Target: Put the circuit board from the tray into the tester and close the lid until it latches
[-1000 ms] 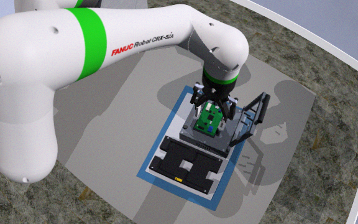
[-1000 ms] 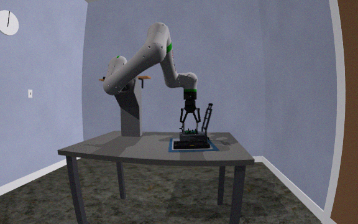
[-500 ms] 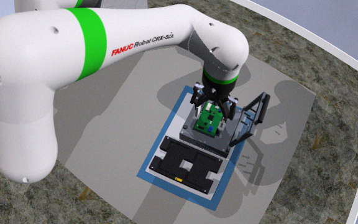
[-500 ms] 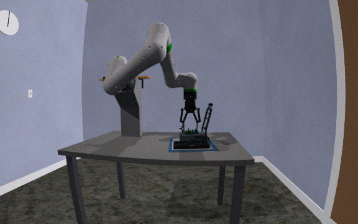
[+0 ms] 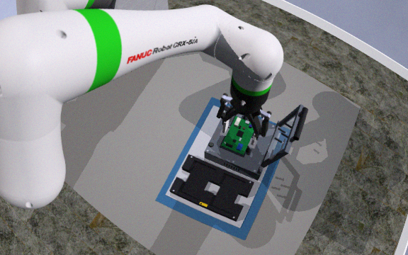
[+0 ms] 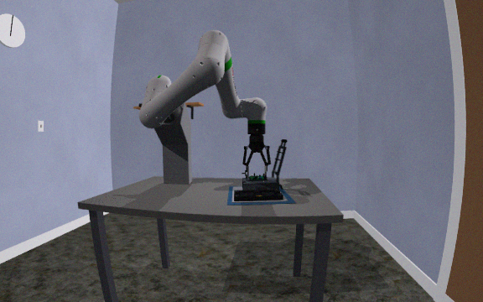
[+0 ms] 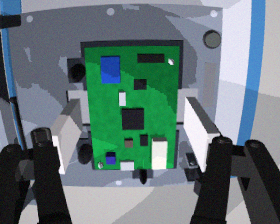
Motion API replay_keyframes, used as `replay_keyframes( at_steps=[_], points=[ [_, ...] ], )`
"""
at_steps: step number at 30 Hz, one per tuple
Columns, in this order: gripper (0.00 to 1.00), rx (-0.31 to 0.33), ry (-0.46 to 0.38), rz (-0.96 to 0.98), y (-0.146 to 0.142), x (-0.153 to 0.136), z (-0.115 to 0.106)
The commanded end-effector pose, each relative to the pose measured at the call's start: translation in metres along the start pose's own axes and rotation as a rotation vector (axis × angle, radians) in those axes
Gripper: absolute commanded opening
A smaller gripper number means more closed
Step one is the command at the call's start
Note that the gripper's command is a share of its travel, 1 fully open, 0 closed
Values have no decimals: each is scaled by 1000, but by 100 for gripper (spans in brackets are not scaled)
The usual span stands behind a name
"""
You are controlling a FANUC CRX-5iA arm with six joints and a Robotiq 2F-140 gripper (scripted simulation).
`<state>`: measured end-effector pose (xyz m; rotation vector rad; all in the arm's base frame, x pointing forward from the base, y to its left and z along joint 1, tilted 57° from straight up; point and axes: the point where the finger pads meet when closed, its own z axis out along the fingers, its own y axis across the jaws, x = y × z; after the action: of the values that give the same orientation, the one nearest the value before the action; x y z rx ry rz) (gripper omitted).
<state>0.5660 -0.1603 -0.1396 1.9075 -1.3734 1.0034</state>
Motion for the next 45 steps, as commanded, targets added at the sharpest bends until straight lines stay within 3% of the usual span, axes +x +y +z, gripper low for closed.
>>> replay_keyframes(
  at_steps=[1, 15, 27, 45],
  points=[
    [58, 0, 0, 0, 0, 0, 0],
    [58, 0, 0, 0, 0, 0, -3],
    [58, 0, 0, 0, 0, 0, -23],
    [58, 0, 0, 0, 0, 0, -95]
  ],
)
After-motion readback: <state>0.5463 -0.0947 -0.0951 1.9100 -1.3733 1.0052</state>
